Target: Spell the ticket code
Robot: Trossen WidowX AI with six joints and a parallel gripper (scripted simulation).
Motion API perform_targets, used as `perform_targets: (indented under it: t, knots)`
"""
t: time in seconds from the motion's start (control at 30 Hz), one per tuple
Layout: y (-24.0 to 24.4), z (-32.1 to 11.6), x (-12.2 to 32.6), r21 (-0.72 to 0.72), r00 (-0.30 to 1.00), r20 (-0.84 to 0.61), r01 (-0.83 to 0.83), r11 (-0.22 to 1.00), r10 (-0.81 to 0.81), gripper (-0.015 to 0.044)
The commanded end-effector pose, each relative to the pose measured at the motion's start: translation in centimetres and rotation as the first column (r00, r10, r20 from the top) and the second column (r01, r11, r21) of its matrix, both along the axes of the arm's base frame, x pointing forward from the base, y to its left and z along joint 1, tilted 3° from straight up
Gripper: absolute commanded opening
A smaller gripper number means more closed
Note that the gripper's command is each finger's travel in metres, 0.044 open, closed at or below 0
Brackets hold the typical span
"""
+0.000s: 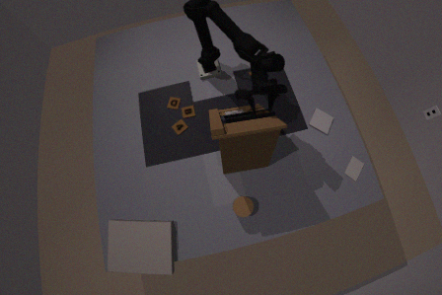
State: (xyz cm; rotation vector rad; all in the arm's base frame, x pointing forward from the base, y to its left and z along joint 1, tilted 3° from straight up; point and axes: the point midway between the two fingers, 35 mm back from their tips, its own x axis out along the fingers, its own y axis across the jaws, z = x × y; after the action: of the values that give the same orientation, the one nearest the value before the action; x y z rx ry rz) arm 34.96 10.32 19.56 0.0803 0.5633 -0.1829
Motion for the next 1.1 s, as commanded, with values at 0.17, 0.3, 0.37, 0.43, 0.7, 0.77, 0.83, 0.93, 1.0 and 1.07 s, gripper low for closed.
perform_targets:
  t: [0.17, 0.3, 0.37, 0.43, 0.7, 0.77, 0.83, 0.93, 1.0, 1.07]
  knots:
    - [-0.7, -0.2, -0.3, -0.002, 1.000, -0.003, -0.005, 1.000, 0.005, 0.0000]
    - [-1.0, -0.2, -0.3, -0.002, 1.000, -0.003, -0.005, 1.000, 0.005, 0.0000]
    - [-1.2, -0.2, -0.4, -0.002, 1.000, -0.003, -0.005, 1.000, 0.005, 0.0000]
    - [-1.3, -0.2, -0.4, -0.002, 1.000, -0.003, -0.005, 1.000, 0.005, 0.0000]
    - [-1.9, -0.3, -0.5, -0.003, 1.000, -0.003, -0.005, 1.000, 0.005, 0.0000]
    - [-2.0, -0.3, -0.5, -0.003, 1.000, -0.003, -0.005, 1.000, 0.005, 0.0000]
    - [-2.2, -0.3, -0.5, -0.003, 1.000, -0.003, -0.005, 1.000, 0.005, 0.0000]
    - [-2.4, -0.3, -0.6, -0.003, 1.000, -0.003, -0.005, 1.000, 0.005, 0.0000]
    - [-2.5, -0.3, -0.6, -0.003, 1.000, -0.003, -0.005, 1.000, 0.005, 0.0000]
    - [-2.6, -0.3, -0.6, -0.004, 1.000, -0.003, -0.005, 1.000, 0.005, 0.0000]
